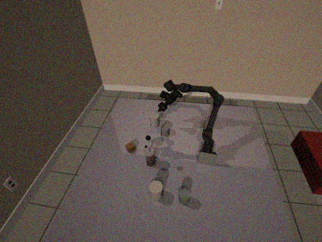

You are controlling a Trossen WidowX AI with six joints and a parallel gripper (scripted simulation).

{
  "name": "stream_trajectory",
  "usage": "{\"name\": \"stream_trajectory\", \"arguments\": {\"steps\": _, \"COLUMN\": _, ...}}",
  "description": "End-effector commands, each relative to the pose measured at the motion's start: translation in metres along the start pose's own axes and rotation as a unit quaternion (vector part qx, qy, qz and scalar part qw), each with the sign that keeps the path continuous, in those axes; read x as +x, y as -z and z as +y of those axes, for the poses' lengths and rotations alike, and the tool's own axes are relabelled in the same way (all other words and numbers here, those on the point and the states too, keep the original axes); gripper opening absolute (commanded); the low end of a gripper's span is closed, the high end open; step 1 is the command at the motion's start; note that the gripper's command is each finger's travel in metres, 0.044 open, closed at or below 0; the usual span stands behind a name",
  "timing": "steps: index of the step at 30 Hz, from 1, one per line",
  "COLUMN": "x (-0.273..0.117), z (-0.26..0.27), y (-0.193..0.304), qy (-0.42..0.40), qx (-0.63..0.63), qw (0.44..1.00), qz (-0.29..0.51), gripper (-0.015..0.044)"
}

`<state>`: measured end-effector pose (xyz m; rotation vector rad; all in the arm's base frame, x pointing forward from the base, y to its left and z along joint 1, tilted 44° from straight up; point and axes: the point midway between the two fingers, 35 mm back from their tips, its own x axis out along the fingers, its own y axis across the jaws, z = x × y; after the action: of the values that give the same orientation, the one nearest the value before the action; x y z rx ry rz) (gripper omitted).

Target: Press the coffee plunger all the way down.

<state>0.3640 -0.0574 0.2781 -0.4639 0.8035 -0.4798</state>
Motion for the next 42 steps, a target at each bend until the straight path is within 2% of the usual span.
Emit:
{"name": "stream_trajectory", "arguments": {"steps": 1, "x": -0.013, "z": 0.072, "y": -0.009, "qy": -0.049, "qx": -0.048, "qw": 0.997, "qz": -0.03, "gripper": 0.044}}
{"name": "stream_trajectory", "arguments": {"steps": 11, "x": -0.065, "z": 0.214, "y": 0.0, "qy": -0.116, "qx": -0.148, "qw": 0.977, "qz": -0.1, "gripper": 0.044}}
{"name": "stream_trajectory", "arguments": {"steps": 21, "x": -0.142, "z": 0.329, "y": 0.054, "qy": -0.169, "qx": -0.233, "qw": 0.94, "qz": -0.182, "gripper": 0.044}}
{"name": "stream_trajectory", "arguments": {"steps": 25, "x": -0.15, "z": 0.339, "y": 0.063, "qy": -0.172, "qx": -0.24, "qw": 0.936, "qz": -0.192, "gripper": 0.044}}
{"name": "stream_trajectory", "arguments": {"steps": 34, "x": -0.102, "z": 0.332, "y": 0.095, "qy": -0.172, "qx": -0.24, "qw": 0.936, "qz": -0.193, "gripper": 0.044}}
{"name": "stream_trajectory", "arguments": {"steps": 42, "x": -0.098, "z": 0.333, "y": 0.094, "qy": -0.171, "qx": -0.239, "qw": 0.936, "qz": -0.193, "gripper": 0.044}}
